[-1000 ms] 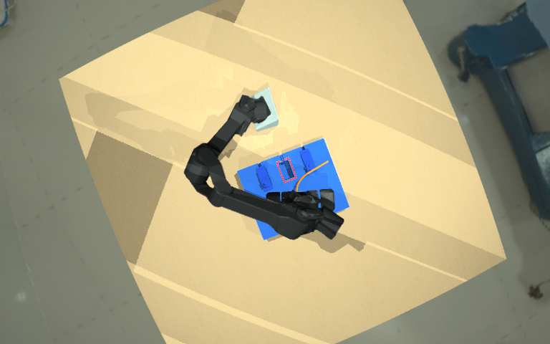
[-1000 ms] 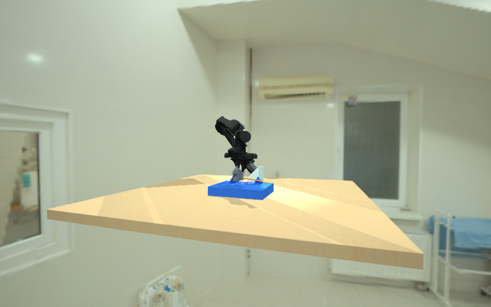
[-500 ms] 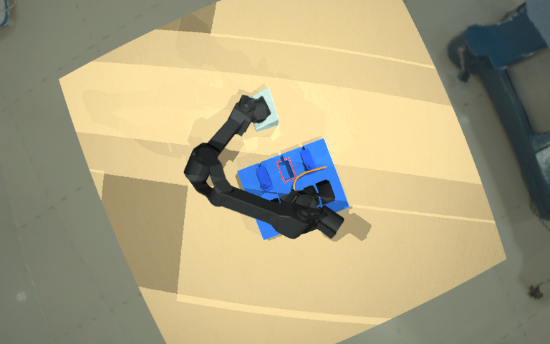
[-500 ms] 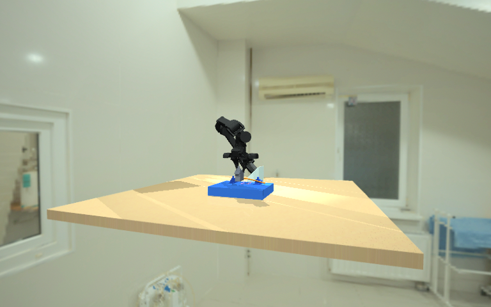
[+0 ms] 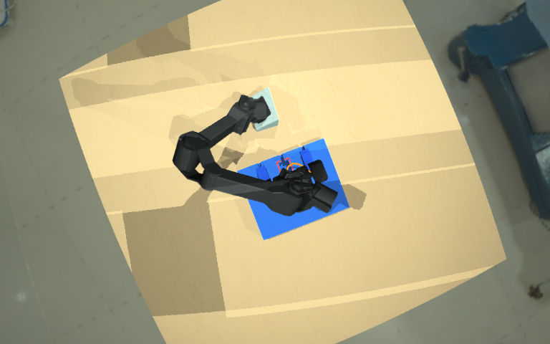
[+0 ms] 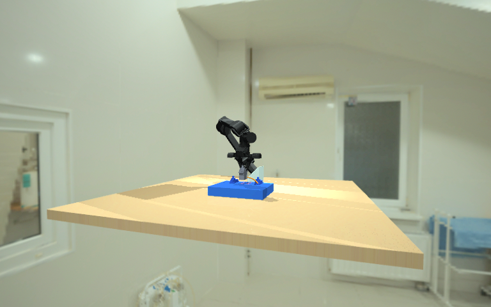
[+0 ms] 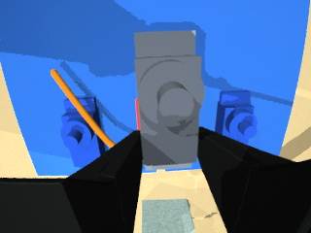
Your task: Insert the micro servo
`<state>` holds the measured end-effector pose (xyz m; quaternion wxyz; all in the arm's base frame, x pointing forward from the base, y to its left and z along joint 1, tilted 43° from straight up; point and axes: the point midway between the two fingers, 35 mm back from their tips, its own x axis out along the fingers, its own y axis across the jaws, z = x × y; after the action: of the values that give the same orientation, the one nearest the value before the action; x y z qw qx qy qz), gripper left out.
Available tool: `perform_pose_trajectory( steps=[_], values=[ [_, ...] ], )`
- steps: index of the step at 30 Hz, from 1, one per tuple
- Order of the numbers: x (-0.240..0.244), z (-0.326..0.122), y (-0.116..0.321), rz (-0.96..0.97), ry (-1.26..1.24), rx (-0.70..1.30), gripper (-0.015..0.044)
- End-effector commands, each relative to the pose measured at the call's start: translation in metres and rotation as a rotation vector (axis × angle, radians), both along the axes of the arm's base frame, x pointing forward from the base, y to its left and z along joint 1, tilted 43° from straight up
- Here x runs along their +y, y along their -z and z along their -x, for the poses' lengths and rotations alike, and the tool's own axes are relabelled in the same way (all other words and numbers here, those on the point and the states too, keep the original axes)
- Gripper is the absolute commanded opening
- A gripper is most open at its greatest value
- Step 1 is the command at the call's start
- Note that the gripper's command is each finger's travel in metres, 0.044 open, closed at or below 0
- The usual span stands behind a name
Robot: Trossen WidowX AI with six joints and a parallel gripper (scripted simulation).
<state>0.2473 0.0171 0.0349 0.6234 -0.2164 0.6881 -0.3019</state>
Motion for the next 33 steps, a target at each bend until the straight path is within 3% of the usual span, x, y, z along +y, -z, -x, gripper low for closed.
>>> perform_pose_trajectory(
  steps=[1, 9, 33],
  values=[
    [0.004, 0.015, -0.002, -0.008, 0.002, -0.012, 0.0],
    [0.009, 0.048, -0.002, -0.008, 0.002, -0.01, 0.0],
    [-0.005, 0.051, 0.012, -0.008, 0.002, -0.01, 0.0]
  ],
)
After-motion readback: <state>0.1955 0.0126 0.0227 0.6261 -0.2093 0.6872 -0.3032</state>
